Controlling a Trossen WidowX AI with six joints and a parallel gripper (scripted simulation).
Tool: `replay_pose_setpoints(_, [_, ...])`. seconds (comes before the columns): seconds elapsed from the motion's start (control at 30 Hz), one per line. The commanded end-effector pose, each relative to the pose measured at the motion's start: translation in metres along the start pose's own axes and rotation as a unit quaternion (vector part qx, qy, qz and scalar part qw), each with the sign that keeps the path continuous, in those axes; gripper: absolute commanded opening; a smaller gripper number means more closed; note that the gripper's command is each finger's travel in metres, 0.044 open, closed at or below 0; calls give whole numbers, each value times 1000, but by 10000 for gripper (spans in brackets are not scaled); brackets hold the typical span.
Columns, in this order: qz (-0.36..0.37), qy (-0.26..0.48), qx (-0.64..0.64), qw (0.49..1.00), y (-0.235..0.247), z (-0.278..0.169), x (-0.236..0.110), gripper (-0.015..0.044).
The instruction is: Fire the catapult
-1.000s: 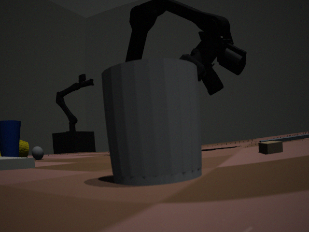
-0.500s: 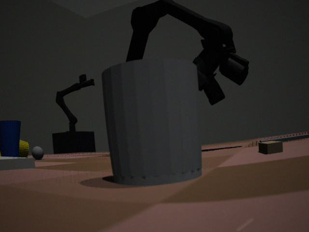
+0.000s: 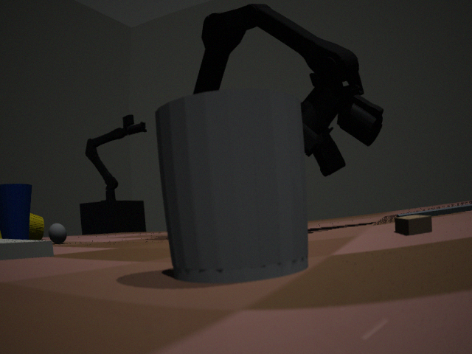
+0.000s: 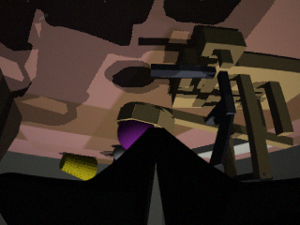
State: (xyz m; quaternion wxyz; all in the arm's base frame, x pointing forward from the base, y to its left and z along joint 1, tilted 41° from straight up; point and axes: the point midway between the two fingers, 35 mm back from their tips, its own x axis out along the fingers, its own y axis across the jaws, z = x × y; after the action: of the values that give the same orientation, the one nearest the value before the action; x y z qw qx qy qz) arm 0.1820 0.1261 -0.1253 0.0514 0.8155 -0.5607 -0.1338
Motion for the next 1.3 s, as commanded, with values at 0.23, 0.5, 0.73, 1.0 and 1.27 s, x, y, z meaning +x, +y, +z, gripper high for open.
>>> replay_pose_setpoints(0.23, [0, 6, -7, 1000, 0, 12, 15, 0])
replay_pose_setpoints(0.5, [1, 8, -9, 1000, 1, 21, 25, 0])
replay_pose_setpoints(0.73, [2, 11, -11, 1000, 2, 28, 34, 0])
replay_pose_setpoints(1.0, [2, 12, -12, 1000, 5, 43, 51, 0])
replay_pose_setpoints(1.27, [-24, -9, -27, 999, -3, 20, -22, 0])
